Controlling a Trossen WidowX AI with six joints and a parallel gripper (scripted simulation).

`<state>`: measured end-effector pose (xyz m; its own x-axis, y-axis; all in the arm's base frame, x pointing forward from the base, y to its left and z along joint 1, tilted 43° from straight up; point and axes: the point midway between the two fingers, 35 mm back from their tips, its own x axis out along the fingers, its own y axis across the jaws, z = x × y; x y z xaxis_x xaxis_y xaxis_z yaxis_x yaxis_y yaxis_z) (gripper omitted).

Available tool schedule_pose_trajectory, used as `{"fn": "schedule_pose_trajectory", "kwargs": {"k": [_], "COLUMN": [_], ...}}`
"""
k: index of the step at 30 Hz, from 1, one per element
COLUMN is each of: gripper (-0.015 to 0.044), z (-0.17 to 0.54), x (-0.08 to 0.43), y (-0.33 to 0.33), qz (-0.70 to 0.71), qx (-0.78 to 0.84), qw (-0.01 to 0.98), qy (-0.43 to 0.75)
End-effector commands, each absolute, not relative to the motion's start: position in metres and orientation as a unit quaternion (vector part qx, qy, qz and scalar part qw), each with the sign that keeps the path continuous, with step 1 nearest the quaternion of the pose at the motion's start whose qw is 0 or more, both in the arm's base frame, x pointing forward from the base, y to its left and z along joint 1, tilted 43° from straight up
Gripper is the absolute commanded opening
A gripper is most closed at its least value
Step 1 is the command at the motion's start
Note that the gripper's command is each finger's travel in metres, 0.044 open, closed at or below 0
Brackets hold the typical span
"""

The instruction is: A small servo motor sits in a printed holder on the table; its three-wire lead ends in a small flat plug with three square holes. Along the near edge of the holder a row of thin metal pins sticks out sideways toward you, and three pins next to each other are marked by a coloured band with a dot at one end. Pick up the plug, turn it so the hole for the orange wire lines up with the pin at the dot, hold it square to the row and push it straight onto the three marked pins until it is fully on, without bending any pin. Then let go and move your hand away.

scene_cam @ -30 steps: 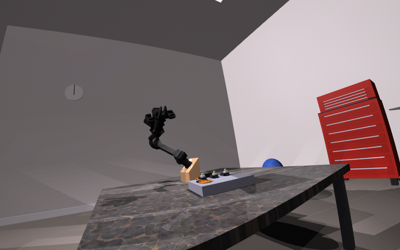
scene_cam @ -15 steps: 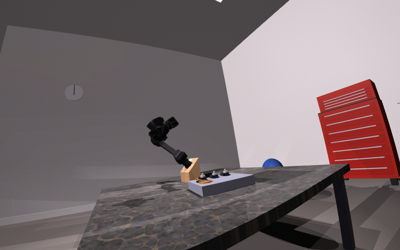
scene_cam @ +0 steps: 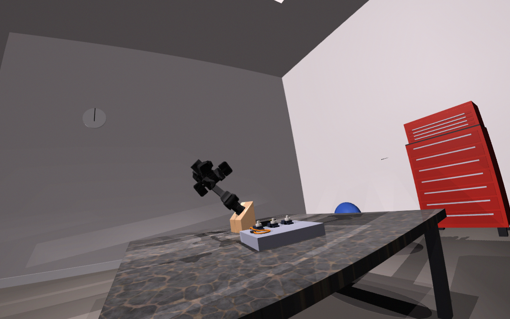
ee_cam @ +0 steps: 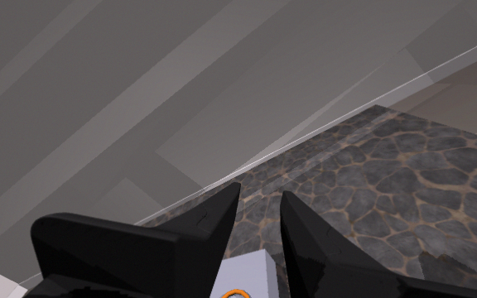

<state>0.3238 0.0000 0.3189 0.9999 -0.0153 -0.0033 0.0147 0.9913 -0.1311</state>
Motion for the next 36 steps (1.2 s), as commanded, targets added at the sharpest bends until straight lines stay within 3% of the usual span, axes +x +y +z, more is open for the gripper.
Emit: {"fn": "schedule_pose_trajectory", "kwargs": {"k": [1,19,36], "gripper": [0.0115,0.0115,0.0115], "z": [0.314,0.279,0.245], "x": [0.331,0.359,0.378], "y": [-0.002,-0.006,-0.009], "qz": [-0.016,-0.011,0.039], "qx": [-0.107,-0.32,-0.509], "qw": [0.994,0.936,0.821], "qy": [0.025,0.148,0.254]}}
